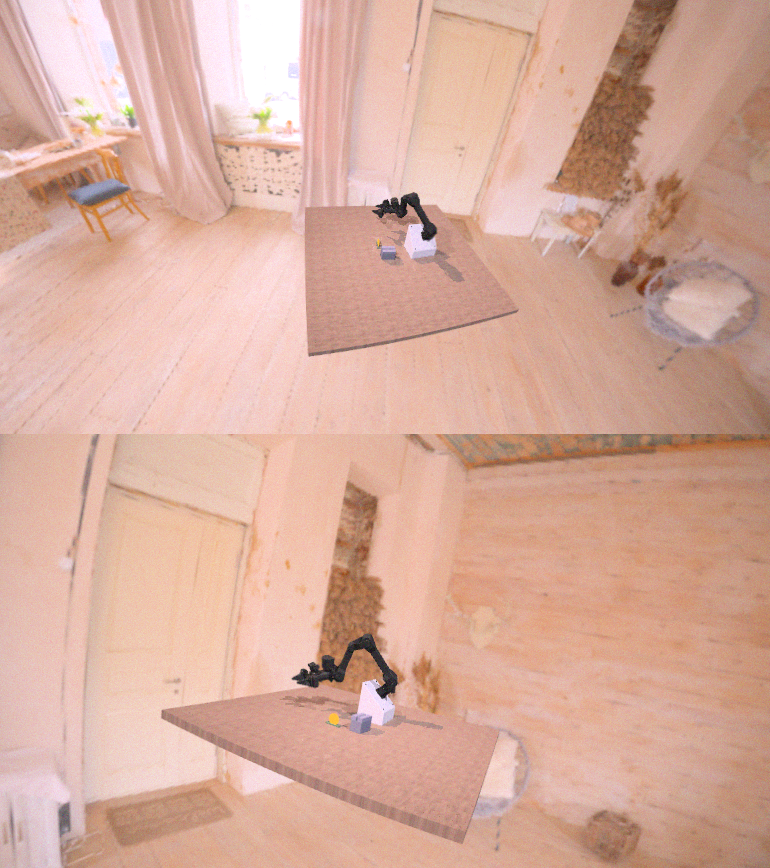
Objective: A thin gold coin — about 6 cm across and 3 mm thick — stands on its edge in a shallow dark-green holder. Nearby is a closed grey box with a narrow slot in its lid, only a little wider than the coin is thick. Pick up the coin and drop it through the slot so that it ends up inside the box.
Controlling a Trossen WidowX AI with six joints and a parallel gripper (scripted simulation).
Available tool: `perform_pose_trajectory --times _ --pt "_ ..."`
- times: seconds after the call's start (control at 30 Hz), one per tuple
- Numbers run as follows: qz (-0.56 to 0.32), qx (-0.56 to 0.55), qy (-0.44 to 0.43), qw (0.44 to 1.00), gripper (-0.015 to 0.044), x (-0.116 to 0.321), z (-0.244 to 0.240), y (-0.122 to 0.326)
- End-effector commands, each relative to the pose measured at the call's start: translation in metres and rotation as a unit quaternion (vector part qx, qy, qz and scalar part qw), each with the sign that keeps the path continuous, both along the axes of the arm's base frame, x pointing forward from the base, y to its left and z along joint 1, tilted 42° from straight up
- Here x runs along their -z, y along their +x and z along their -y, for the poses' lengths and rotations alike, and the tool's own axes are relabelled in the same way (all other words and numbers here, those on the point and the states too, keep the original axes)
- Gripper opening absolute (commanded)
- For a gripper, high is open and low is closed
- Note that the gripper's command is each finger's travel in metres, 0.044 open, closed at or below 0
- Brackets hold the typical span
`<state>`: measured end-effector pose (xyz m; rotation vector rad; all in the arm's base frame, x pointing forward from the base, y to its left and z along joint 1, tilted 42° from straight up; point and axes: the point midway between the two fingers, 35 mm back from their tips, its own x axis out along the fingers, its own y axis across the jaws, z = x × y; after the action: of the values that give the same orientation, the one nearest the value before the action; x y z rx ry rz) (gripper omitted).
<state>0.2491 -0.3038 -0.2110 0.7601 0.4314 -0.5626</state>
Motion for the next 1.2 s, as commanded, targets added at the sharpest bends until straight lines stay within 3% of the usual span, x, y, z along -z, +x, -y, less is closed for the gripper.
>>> perform_pose_trajectory --times 0.0,0.13,0.27,0.5,0.83,1.17 --pt "-0.004 -0.006 -0.002 1.0 0.0374 0.001 0.0 0.001" --pt "-0.08 -0.133 -0.046 0.987 0.0269 0.008 -0.013 0.024" --pt "-0.144 -0.299 -0.096 0.938 0.0164 0.005 -0.036 0.046" --pt "-0.17 -0.582 -0.172 0.776 0.0161 -0.031 -0.09 0.071" --pt "-0.128 -0.731 -0.207 0.637 0.0161 -0.074 -0.132 0.077" --pt "-0.026 -0.86 -0.236 0.452 0.0161 -0.146 -0.186 0.072"
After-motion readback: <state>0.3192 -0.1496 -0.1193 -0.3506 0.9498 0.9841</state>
